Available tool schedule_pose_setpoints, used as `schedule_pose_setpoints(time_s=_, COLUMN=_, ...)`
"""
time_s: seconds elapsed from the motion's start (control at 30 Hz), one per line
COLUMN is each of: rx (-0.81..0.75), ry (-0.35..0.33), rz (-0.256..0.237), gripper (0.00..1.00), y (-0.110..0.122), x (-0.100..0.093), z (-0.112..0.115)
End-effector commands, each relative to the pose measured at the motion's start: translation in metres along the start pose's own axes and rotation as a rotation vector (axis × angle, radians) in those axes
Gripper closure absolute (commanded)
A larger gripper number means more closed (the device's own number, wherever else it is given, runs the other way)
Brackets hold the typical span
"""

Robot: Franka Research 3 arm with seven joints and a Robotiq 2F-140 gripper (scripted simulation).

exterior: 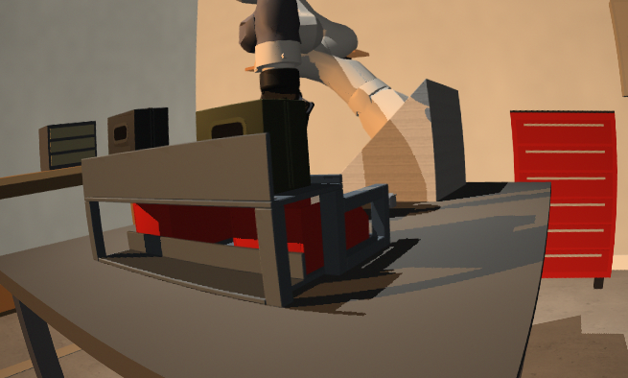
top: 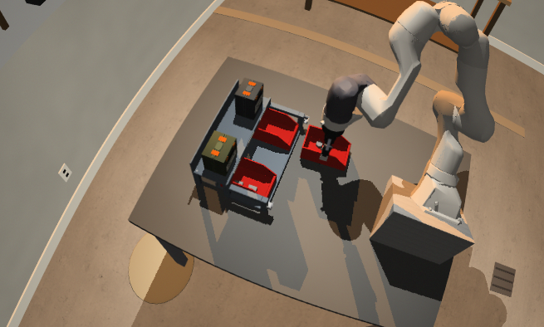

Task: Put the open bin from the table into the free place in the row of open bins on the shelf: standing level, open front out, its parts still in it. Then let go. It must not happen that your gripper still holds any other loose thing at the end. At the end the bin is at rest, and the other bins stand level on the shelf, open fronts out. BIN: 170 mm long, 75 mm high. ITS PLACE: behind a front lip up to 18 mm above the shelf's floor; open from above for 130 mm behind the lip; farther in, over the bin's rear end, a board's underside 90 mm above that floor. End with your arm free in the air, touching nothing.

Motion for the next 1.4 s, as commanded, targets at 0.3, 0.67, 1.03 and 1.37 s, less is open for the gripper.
schedule_pose_setpoints(time_s=0.3, rx=0.0, ry=0.002, rz=-0.003, gripper=1.0, y=0.0, x=-0.013, z=-0.001)
schedule_pose_setpoints(time_s=0.67, rx=0.0, ry=0.002, rz=-0.003, gripper=1.0, y=0.0, x=-0.022, z=-0.001)
schedule_pose_setpoints(time_s=1.03, rx=0.0, ry=0.002, rz=-0.003, gripper=1.0, y=0.0, x=-0.022, z=-0.001)
schedule_pose_setpoints(time_s=1.37, rx=0.0, ry=0.002, rz=-0.003, gripper=1.0, y=0.0, x=-0.022, z=-0.001)
Point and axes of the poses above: the point where the finger pads meet when closed, its own x axis out along the fingers, its own y axis across the jaws, z = x × y, the point moved 8 cm from there along -x, back along the fingers, and after that the axes turned 7 degrees about x, right-handed, at the moved point
